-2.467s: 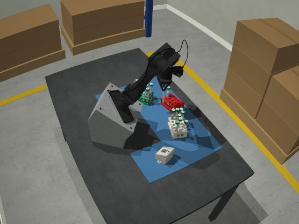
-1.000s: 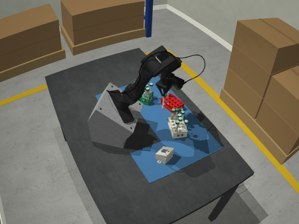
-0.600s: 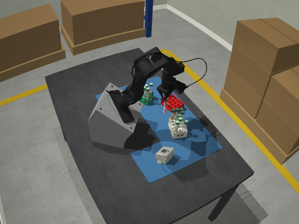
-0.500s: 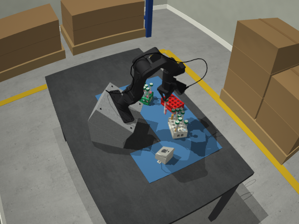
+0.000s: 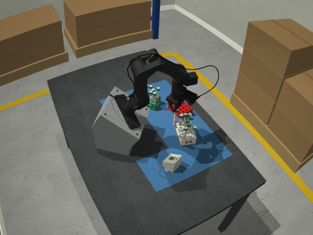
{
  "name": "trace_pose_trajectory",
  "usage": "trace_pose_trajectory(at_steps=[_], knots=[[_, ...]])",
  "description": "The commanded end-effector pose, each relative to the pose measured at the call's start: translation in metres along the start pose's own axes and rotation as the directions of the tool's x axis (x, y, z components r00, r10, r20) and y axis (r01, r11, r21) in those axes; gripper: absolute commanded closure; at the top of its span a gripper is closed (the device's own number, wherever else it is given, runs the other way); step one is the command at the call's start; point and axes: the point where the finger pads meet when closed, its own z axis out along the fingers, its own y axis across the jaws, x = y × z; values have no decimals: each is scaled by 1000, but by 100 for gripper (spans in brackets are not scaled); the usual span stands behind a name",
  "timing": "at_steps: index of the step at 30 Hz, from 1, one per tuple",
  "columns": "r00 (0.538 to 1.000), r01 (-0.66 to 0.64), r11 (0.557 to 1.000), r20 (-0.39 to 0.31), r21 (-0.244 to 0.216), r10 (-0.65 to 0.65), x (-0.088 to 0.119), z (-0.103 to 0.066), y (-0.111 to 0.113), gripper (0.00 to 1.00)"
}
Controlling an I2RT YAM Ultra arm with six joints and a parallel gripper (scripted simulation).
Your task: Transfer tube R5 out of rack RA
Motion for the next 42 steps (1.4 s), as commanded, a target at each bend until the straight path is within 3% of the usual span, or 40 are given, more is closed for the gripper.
trace_pose_trajectory(at_steps=[1,4,13,16,18,42], knots=[[999,42,999,-13,-11,-42,-1,-1,-10,100],[999,33,999,6,-34,-33,-15,-5,-10,100],[999,33,999,20,-40,-32,-38,-6,-30,100],[999,30,998,35,-53,-28,-45,-11,-25,100],[999,36,999,8,-30,-36,-44,-4,-24,100],[999,50,998,14,-29,-50,-69,-4,4,100]])
